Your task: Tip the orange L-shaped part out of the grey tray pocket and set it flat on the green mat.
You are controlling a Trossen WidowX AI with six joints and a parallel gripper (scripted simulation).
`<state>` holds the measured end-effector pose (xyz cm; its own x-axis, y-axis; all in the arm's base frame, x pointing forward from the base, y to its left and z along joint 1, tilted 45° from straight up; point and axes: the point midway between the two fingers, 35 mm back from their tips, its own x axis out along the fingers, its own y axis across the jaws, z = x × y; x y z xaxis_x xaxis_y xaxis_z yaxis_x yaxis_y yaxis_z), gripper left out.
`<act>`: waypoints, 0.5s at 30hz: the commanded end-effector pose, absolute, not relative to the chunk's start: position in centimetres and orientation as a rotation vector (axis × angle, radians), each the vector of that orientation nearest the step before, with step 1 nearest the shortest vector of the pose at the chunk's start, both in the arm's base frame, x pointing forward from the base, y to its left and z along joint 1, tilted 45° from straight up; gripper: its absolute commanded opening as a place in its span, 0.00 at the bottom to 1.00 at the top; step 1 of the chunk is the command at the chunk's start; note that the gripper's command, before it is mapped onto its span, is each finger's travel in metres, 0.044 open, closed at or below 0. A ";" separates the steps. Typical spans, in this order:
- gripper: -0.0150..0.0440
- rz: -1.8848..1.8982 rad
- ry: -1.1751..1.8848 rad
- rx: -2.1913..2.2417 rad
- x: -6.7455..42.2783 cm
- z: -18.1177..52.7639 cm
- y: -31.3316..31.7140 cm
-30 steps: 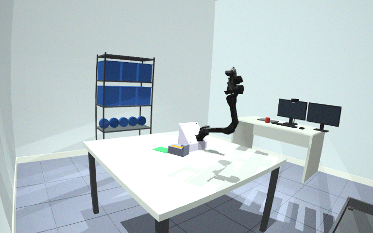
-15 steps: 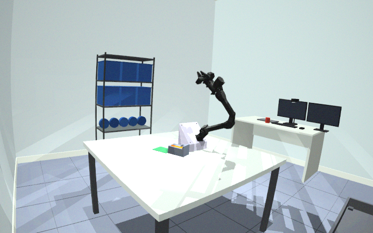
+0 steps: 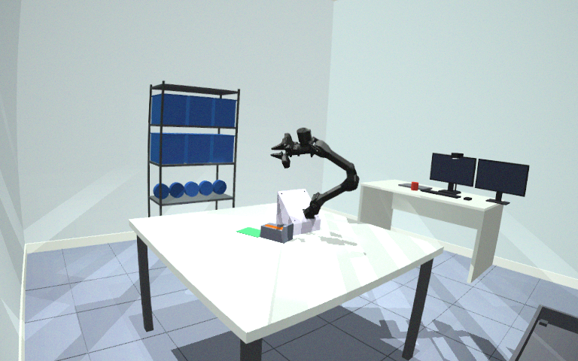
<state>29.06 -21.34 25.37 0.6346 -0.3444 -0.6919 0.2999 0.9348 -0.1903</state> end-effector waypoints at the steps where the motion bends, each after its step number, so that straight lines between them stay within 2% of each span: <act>1: 0.56 -0.066 0.982 -0.036 29.7 19.7 -15.8; 9: 0.56 0.562 1.246 0.077 26.7 12.8 -3.8; 15: 0.56 0.971 1.373 0.245 22.4 11.6 3.6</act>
